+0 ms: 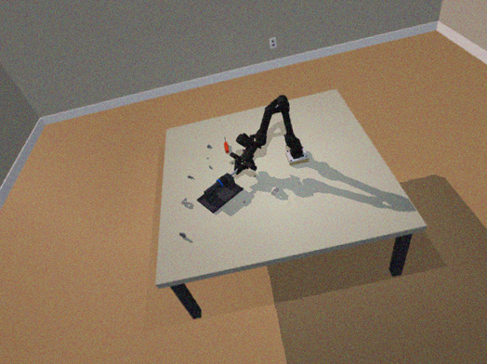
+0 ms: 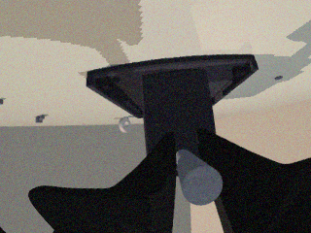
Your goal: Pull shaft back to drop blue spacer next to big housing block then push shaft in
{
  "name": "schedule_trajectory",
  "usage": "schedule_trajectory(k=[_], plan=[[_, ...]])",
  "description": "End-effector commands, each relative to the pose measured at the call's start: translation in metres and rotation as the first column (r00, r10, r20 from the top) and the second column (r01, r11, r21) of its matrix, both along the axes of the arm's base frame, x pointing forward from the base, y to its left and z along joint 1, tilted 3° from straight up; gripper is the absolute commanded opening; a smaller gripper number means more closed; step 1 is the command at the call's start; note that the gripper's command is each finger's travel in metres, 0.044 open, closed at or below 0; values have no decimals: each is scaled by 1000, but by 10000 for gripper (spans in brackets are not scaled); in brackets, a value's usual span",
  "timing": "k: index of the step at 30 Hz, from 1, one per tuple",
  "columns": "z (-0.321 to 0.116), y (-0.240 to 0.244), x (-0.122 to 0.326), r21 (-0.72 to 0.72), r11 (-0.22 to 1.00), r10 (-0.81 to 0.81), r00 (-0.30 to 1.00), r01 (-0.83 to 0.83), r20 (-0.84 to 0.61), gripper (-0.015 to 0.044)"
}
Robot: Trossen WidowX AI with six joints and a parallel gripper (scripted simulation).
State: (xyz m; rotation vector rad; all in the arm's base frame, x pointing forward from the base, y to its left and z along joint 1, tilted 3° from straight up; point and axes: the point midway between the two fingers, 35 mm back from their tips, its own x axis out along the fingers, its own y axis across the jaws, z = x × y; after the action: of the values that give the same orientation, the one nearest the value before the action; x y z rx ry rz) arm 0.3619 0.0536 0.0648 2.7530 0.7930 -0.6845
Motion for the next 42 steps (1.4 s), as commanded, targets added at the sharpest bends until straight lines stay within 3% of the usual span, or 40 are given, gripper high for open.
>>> schedule_trajectory(k=[1,42], plan=[[0,0,-1,-4,1000,4,1000,-4,3,0],[0,-2,-4,-4,1000,4,1000,-4,3,0]])
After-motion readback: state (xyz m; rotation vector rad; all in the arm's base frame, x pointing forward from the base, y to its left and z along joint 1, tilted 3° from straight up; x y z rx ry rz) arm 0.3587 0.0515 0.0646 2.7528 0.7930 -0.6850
